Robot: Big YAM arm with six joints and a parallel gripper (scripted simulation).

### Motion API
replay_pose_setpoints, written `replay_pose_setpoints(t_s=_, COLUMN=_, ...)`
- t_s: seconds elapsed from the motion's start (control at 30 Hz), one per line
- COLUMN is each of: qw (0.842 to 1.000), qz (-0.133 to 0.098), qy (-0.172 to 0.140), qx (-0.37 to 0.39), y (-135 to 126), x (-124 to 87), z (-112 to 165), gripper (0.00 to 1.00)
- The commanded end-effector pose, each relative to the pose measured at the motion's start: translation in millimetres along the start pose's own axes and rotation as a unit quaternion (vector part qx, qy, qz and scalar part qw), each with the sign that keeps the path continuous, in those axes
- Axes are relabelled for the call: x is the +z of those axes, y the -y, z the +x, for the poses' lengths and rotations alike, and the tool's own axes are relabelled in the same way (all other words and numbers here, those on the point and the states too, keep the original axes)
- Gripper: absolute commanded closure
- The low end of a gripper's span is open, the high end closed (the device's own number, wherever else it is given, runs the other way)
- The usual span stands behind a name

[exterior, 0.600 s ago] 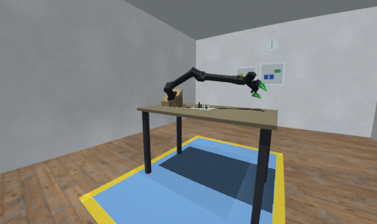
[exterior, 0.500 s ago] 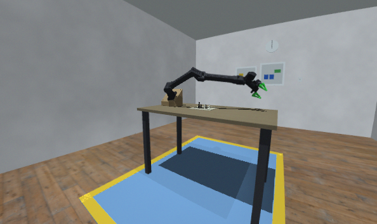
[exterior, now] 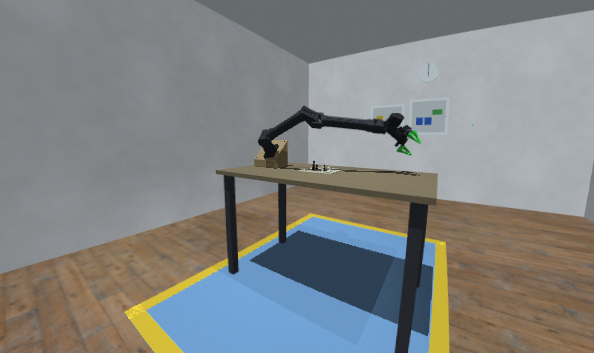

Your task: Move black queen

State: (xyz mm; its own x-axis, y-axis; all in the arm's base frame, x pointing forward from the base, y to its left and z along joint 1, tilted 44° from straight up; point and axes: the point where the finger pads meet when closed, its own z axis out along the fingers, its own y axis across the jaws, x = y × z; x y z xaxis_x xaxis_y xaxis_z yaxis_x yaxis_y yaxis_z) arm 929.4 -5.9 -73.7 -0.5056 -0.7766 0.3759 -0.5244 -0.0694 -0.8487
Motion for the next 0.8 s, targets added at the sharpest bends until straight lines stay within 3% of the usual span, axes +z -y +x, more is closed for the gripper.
replay_pose_setpoints(t_s=0.0, qw=1.000, qz=0.021, qy=0.009, qx=0.019, y=35, x=-18, z=-8, gripper=0.00)
replay_pose_setpoints(t_s=0.23, qw=0.999, qz=-0.003, qy=0.030, qx=0.021, y=32, x=-51, z=-24, gripper=0.00)
replay_pose_setpoints(t_s=0.43, qw=0.996, qz=-0.070, qy=0.044, qx=0.038, y=-1, x=-88, z=-18, gripper=0.00)
replay_pose_setpoints(t_s=0.5, qw=0.996, qz=-0.070, qy=0.044, qx=0.038, y=-1, x=-88, z=-18, gripper=0.00)
replay_pose_setpoints(t_s=0.6, qw=0.993, qz=-0.102, qy=0.045, qx=0.045, y=-15, x=-114, z=-13, gripper=0.00)
replay_pose_setpoints(t_s=0.63, qw=0.993, qz=-0.102, qy=0.043, qx=0.045, y=-14, x=-118, z=-13, gripper=0.00)
replay_pose_setpoints(t_s=0.67, qw=0.991, qz=-0.120, qy=0.044, qx=0.048, y=-24, x=-129, z=-9, gripper=0.00)
replay_pose_setpoints(t_s=0.7, qw=0.991, qz=-0.119, qy=0.043, qx=0.048, y=-22, x=-134, z=-9, gripper=0.00)
replay_pose_setpoints(t_s=0.77, qw=0.985, qz=-0.156, qy=0.039, qx=0.056, y=-43, x=-157, z=3, gripper=0.00)
